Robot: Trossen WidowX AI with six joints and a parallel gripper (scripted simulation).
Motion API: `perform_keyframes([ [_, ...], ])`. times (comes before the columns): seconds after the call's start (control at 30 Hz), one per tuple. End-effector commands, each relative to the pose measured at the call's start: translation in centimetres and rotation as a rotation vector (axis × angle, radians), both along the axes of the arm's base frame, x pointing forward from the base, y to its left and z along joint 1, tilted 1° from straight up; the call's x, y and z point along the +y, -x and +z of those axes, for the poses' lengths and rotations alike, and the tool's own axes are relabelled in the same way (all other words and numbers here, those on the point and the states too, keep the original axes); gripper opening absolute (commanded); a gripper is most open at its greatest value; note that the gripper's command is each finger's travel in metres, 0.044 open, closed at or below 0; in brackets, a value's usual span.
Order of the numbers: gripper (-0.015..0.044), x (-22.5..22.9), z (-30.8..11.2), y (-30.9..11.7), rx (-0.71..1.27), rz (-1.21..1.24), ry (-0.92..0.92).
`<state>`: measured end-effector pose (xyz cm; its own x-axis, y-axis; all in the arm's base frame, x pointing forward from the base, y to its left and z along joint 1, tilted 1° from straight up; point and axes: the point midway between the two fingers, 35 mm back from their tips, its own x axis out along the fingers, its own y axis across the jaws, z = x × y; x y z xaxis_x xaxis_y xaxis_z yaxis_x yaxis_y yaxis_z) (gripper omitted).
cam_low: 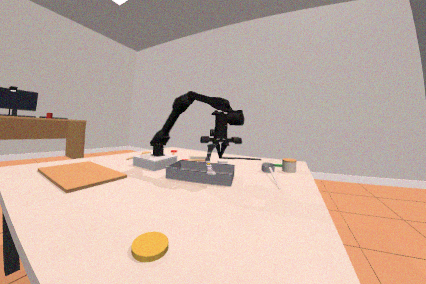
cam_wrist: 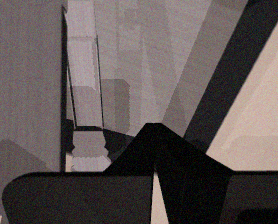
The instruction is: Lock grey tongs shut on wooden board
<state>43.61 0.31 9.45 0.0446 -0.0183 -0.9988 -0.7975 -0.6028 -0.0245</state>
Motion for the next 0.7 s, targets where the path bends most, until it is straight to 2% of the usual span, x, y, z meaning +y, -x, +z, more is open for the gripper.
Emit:
perform_keyframes([
  [0.0, -0.015, -0.1, -0.2, 0.1, 0.002, 0.004, 0.0],
  [0.67, -0.015, -2.2, -0.1, 2.3, 0.004, 0.004, 0.002],
])
